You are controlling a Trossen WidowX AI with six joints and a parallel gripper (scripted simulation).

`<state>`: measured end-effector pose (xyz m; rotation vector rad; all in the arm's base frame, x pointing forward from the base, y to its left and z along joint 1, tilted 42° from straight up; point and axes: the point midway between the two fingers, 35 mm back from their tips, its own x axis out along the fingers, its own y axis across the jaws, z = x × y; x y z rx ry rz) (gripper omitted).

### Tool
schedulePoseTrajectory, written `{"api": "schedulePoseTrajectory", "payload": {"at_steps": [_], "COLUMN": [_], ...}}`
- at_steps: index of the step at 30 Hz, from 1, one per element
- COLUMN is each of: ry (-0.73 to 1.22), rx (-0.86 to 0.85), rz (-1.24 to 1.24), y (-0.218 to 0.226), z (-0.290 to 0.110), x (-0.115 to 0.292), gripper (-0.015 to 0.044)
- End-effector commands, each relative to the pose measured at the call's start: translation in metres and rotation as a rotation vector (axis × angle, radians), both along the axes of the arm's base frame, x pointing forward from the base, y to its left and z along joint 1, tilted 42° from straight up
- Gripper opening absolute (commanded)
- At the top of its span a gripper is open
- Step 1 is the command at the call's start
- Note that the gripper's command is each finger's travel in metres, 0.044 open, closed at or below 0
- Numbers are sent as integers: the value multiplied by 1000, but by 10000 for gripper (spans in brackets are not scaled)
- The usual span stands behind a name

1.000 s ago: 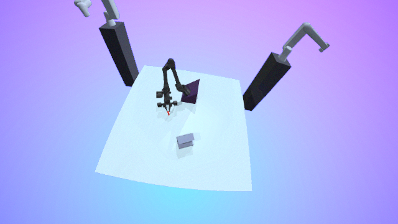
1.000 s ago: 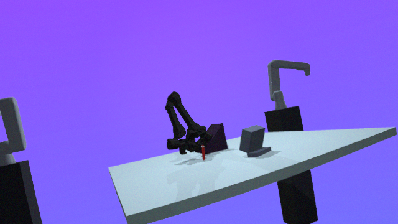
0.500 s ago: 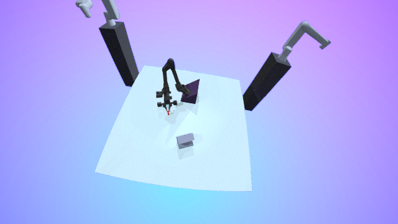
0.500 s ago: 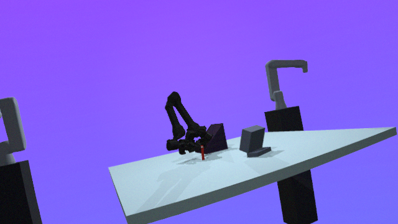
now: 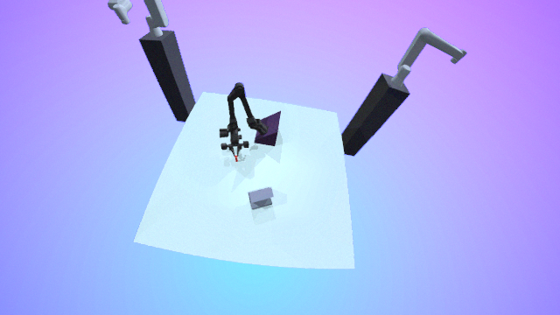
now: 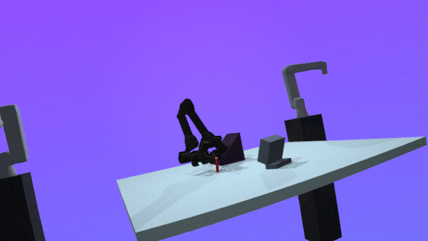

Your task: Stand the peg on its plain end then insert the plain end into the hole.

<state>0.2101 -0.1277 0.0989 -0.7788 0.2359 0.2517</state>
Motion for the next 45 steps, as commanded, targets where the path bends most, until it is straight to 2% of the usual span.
{"api": "schedulePoseTrajectory", "payload": {"at_steps": [1,45], "ry": [1,-52], "rx": [0,-21], "rz": [-1,38], "y": [-2,-10], "z": [-1,3], "x": [-1,-9], "gripper": [49,49]}}
